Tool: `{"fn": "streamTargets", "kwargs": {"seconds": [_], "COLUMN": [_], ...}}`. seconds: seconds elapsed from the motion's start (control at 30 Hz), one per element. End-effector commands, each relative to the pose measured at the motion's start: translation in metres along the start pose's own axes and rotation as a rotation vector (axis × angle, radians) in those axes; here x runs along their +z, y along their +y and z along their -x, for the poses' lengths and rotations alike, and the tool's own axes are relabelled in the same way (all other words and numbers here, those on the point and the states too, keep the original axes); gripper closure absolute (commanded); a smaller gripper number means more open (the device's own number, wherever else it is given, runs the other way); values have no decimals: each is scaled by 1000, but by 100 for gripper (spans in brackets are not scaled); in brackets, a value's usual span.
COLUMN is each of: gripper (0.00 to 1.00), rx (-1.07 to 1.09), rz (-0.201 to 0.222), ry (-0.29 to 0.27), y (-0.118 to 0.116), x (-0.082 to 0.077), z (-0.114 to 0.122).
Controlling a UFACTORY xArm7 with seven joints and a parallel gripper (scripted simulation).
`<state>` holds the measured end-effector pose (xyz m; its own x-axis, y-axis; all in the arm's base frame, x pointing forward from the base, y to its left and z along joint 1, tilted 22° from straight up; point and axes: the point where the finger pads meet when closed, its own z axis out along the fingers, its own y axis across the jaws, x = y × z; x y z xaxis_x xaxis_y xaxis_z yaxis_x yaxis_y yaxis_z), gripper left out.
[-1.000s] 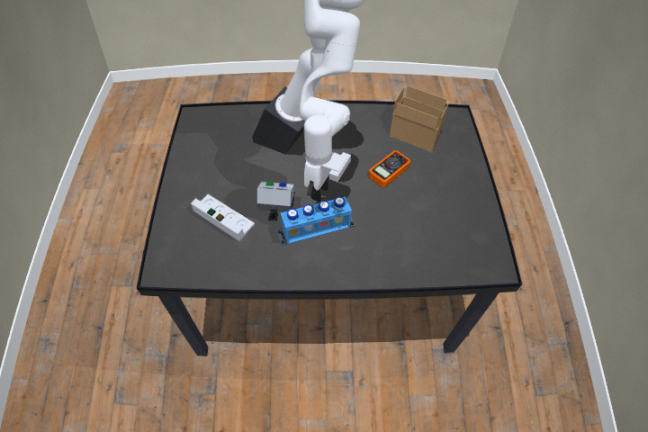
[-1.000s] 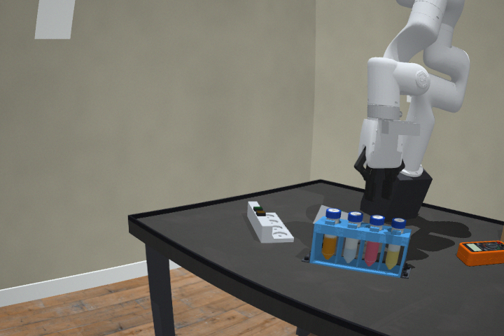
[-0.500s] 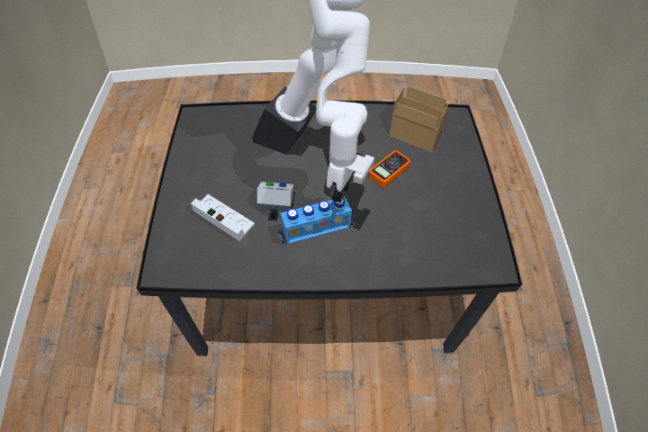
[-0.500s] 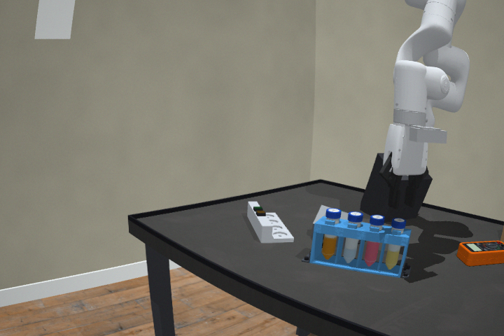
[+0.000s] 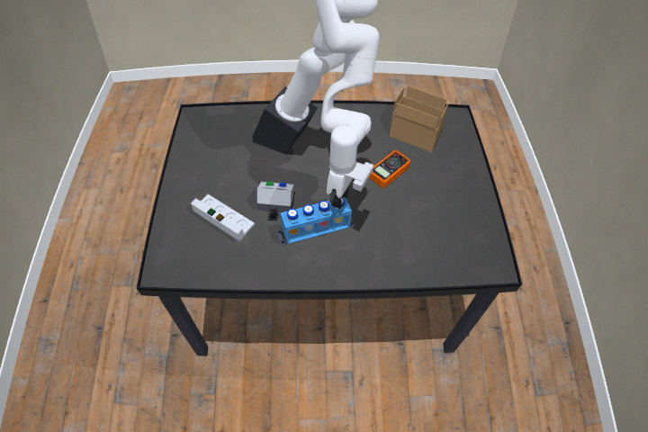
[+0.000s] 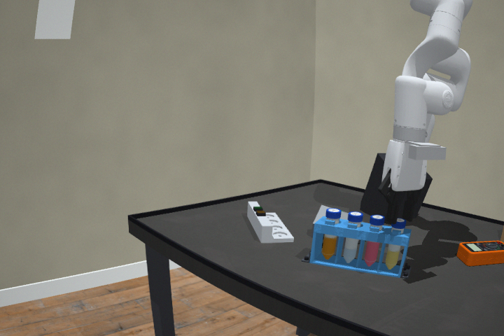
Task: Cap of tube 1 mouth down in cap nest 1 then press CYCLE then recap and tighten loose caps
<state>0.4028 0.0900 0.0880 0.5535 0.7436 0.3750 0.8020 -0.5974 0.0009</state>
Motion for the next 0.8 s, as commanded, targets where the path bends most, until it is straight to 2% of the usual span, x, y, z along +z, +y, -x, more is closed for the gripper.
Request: {"fn": "streamTargets", "kwargs": {"seconds": [0.0, 0.77], "gripper": [54, 54], "rx": [0, 1], "rz": [3, 3], "ry": [6, 6], "y": [2, 2], "x": [-1, 9], "z": [-1, -1]}}
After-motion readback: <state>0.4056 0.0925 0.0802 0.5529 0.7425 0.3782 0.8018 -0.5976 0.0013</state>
